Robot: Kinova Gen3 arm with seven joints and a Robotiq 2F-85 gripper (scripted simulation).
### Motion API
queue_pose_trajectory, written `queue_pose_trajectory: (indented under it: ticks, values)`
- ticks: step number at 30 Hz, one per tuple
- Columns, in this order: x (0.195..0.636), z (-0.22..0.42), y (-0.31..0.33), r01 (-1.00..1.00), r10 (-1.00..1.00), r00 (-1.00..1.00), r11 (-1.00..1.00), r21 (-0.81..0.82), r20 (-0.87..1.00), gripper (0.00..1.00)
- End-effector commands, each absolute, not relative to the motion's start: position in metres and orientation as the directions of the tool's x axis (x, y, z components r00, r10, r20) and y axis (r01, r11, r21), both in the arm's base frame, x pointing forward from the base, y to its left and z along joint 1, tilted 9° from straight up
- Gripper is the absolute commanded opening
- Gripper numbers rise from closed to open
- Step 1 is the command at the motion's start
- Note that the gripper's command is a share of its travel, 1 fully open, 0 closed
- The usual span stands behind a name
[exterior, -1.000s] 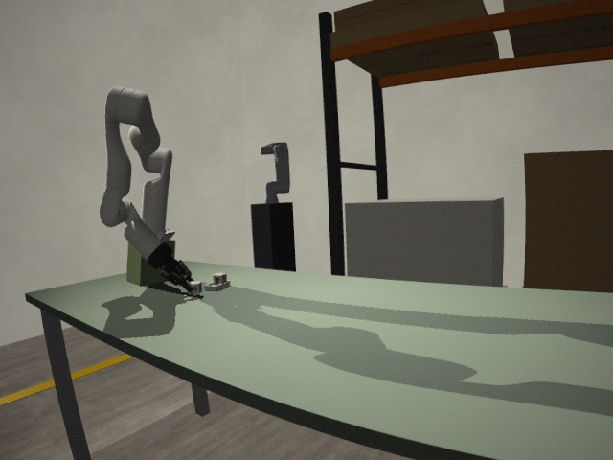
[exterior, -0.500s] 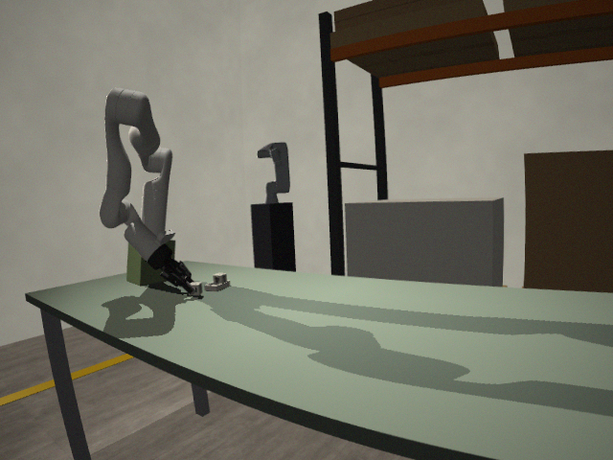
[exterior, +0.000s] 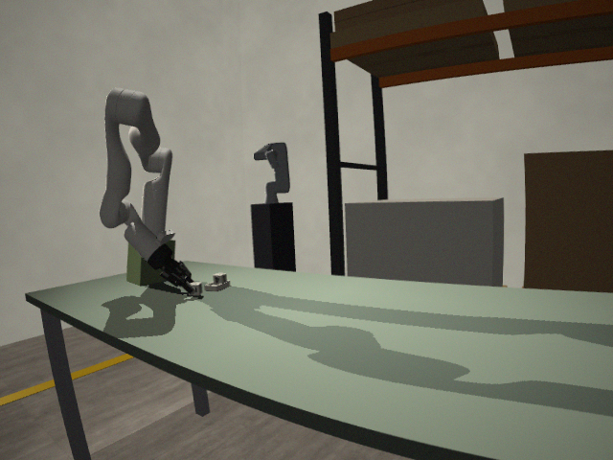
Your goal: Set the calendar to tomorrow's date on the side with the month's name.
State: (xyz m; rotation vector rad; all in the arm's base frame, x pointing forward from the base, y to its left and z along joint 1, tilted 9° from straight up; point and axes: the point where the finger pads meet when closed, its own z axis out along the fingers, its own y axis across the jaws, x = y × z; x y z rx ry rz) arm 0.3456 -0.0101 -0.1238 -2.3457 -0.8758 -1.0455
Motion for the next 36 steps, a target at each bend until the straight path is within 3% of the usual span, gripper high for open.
queue_pose_trajectory:
  ticks: [1,36]
  values:
    - [0.3484,-0.1238,-0.0111,0.690,0.371,0.513,-0.714,-0.115,0.774,0.28]
    - [0.3481,-0.1292,-0.0103,0.689,0.371,0.514,-0.715,-0.116,0.773,0.28]
